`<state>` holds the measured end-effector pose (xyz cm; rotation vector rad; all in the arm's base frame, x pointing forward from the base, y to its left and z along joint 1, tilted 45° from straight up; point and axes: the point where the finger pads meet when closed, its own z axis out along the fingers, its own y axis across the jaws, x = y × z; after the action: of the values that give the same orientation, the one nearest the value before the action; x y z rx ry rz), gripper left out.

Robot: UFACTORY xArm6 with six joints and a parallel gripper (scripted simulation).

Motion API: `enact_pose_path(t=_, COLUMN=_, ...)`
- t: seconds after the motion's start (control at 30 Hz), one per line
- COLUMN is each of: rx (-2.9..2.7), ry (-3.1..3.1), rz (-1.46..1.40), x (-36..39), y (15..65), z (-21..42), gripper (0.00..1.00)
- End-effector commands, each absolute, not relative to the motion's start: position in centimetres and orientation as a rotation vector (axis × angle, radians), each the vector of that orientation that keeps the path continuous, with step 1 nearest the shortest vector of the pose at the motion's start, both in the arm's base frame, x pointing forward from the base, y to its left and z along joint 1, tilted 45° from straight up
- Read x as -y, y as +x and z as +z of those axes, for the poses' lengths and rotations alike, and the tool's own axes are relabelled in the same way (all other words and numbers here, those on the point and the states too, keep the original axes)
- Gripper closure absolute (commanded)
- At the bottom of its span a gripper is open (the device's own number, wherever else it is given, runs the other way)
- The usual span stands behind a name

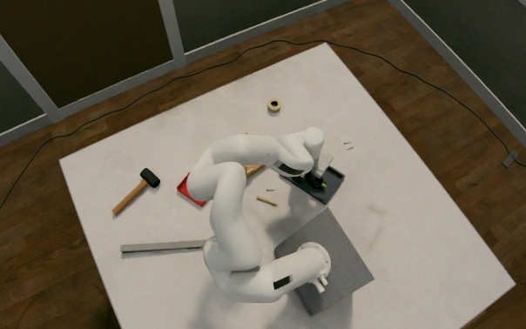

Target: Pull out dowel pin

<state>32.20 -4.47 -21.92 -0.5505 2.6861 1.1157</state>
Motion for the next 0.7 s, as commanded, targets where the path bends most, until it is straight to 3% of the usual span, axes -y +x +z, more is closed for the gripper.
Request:
enact_pose_path(t=0.0, rx=-2.685, ry=-0.55, rz=1.112, x=4.6, y=32.32, z=-21.88, gripper=0.26)
enact_pose_path(t=0.23, rx=-2.685, ry=-0.55, rz=1.112, x=4.6, y=32.32, z=-21.88, gripper=0.26)
enact_pose_path(t=0.27, rx=-2.685, ry=-0.55, rz=1.112, x=4.6, y=32.32, z=-21.88, gripper=0.33)
enact_pose_path(t=0.43, rx=-2.685, ry=-0.55, rz=1.112, x=4.6, y=32.32, z=-21.88, gripper=0.33)
enact_pose_path(t=0.47, rx=-2.685, ry=-0.55, rz=1.112, x=4.6, y=32.32, z=-21.88, gripper=0.4)
enact_pose_path(t=0.63, rx=-2.685, ry=-0.55, rz=1.112, x=4.61, y=32.32, z=-21.87, gripper=0.4)
enact_pose_path(t=0.67, rx=-2.685, ry=-0.55, rz=1.112, x=4.61, y=32.32, z=-21.87, gripper=0.47)
